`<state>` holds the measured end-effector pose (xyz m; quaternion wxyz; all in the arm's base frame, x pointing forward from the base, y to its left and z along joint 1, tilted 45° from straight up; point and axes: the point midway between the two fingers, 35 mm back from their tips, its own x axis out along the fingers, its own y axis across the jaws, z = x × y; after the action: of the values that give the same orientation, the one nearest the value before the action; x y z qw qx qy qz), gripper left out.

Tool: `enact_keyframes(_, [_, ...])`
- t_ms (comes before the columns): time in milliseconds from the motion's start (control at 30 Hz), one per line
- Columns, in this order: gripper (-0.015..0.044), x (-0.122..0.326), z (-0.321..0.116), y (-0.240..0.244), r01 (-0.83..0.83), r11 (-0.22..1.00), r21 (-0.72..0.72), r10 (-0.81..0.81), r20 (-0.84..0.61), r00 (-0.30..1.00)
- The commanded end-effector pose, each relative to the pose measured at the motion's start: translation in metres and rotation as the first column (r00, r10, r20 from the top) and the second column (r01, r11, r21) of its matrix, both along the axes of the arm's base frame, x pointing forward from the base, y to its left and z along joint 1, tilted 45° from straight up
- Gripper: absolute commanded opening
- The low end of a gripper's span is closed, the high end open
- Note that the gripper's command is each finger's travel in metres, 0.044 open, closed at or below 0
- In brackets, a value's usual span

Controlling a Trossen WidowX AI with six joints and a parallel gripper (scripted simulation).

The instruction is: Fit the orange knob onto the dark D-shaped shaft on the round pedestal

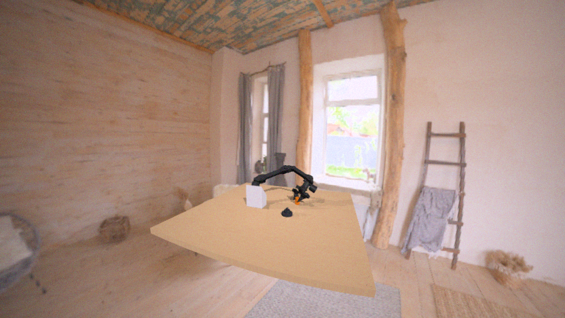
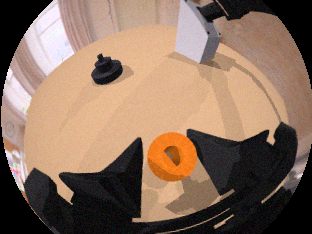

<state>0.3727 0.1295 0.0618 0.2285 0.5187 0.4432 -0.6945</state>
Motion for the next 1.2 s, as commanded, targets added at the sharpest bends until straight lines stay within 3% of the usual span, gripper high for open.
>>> enact_keyframes(0, [0.0260, 0.000, 0.000, 0.000, 0.000, 1.000, 0.000, 0.000, -0.001, 1.000])
enact_keyframes(400, [0.0260, 0.000, 0.000, 0.000, 0.000, 1.000, 0.000, 0.000, -0.001, 1.000])
enact_keyframes(633, [0.0440, 0.000, 0.000, 0.000, 0.000, 1.000, 0.000, 0.000, -0.001, 1.000])
enact_keyframes(933, [0.0440, 0.000, 0.002, -0.002, 0.001, 1.000, 0.001, -0.001, 0.003, 1.000])
enact_keyframes(1167, [0.0440, -0.014, 0.056, -0.058, 0.023, 1.000, 0.012, -0.024, 0.113, 0.993])
